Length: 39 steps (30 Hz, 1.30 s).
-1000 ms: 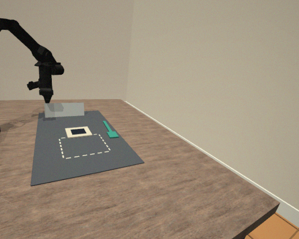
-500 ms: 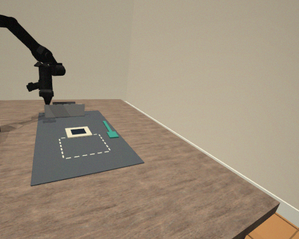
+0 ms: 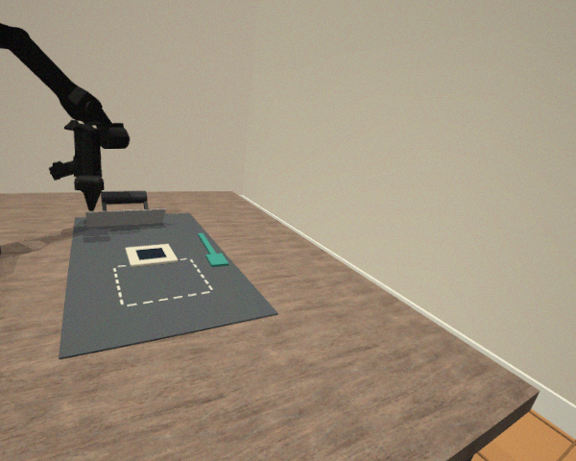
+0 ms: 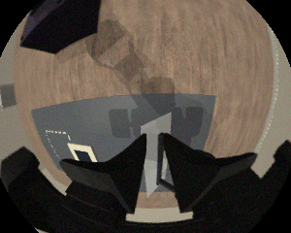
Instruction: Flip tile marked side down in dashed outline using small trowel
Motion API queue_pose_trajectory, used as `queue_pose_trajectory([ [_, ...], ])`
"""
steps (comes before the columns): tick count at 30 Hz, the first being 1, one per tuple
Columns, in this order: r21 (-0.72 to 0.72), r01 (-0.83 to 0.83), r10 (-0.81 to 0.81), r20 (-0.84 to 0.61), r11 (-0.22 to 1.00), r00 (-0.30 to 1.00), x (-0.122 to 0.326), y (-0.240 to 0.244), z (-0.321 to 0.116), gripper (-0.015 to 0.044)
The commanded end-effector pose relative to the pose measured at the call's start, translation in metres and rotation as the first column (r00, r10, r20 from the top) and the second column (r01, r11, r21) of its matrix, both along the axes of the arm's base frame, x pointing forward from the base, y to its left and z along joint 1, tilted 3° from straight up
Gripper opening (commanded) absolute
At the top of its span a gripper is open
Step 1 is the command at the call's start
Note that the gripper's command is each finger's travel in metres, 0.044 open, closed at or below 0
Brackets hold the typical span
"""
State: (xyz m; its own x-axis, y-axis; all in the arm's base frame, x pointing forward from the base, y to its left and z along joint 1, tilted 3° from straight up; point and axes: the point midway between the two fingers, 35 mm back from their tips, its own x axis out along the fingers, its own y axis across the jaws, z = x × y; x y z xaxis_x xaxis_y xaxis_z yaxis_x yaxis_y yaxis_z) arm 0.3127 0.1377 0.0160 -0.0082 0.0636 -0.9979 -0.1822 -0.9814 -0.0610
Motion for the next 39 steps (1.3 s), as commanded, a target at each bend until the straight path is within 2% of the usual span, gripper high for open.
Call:
queue_pose_trajectory([
  [1,0.000,0.000,0.000,0.000,1.000,1.000,0.000,0.000,0.000,0.0100],
  [12,-0.001,-0.002,0.002,0.001,1.000,1.000,0.001,0.001,0.001,0.0100],
  [30,0.006,-0.004,0.004,0.008,1.000,1.000,0.015,0.081,0.026,0.0100],
  [39,0.009,-0.013,0.013,0.010,1.000,1.000,0.014,0.082,0.026,0.0100],
])
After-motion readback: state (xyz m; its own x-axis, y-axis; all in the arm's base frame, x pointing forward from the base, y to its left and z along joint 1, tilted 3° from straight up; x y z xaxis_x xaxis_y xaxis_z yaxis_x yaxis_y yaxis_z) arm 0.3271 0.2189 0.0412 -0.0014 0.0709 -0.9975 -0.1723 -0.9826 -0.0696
